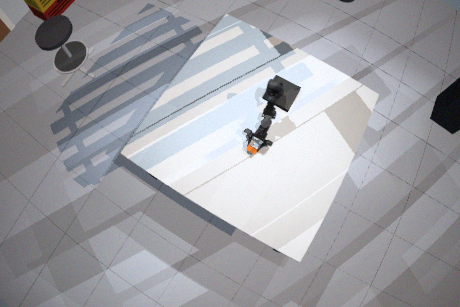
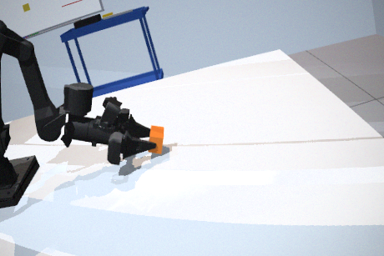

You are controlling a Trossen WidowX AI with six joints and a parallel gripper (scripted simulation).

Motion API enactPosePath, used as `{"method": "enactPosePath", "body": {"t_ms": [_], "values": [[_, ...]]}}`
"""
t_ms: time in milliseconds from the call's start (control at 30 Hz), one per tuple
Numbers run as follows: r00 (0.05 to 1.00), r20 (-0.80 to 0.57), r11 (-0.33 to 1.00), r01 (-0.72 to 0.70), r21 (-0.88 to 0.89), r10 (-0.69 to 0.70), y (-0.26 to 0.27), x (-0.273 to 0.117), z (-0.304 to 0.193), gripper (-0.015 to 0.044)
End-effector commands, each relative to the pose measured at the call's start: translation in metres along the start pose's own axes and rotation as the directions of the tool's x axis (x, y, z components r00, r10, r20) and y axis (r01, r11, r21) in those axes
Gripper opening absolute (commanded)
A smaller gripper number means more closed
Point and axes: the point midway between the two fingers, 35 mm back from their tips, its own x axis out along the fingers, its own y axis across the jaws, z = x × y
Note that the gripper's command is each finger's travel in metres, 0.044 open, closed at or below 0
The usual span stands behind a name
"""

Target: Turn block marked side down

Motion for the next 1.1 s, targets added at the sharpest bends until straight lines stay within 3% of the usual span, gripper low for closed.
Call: {"method": "enactPosePath", "body": {"t_ms": [0,567,1067], "values": [[1.000,0.007,1.000,0.004,-0.002,-0.004,-0.0005,-0.0002,0.0013,0.0000],[1.000,0.007,1.000,0.004,-0.002,-0.004,-0.0005,-0.0002,0.0013,0.0440],[1.000,0.007,1.000,0.004,-0.002,-0.004,-0.0005,-0.0002,0.0013,0.0440]]}}
